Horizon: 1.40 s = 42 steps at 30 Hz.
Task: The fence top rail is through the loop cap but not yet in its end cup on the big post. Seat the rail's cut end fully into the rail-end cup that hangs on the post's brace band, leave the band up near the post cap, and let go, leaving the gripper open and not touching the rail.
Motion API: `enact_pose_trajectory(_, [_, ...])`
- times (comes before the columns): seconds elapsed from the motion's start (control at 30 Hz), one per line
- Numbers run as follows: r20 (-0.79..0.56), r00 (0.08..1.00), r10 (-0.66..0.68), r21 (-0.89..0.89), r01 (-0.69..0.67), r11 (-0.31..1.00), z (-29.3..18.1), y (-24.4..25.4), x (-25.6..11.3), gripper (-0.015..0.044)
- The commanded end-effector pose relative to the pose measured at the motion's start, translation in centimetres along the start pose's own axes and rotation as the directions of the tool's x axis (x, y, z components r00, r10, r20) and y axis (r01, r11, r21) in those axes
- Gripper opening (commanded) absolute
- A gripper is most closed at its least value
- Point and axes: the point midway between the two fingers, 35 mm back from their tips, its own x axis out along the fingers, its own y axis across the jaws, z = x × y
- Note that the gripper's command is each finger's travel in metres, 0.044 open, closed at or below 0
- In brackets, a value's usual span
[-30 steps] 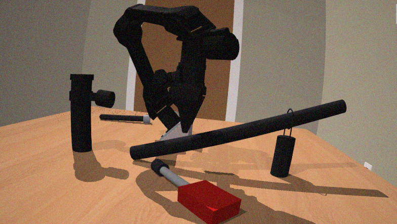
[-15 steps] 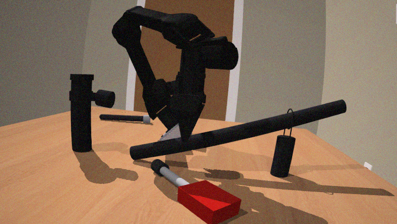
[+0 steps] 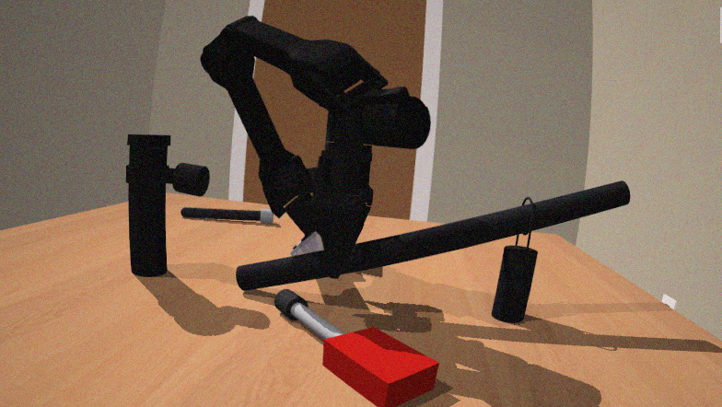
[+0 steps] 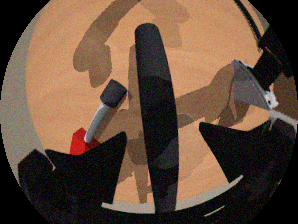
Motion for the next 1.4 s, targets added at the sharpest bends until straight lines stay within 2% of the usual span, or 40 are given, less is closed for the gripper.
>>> enact_pose_trajectory(0.0, [0.005,1.000,0.000,-0.004,0.000,1.000,0.1,0.0,0.7,0.0440])
enact_pose_trajectory(0.3, [0.006,1.000,0.000,-0.004,0.000,1.000,0.2,-0.1,1.9,0.0440])
enact_pose_trajectory(0.6, [0.006,1.000,0.000,-0.004,0.000,1.000,0.2,-0.1,1.9,0.0204])
enact_pose_trajectory(0.97, [0.006,1.000,0.000,-0.004,0.000,1.000,0.2,-0.1,1.9,0.0130])
enact_pose_trajectory(1.13, [0.006,1.000,0.000,-0.004,0.000,1.000,0.2,0.0,1.4,0.0000])
enact_pose_trajectory(1.37, [0.069,0.997,0.018,0.000,-0.018,1.000,0.8,0.0,0.1,0.0000])
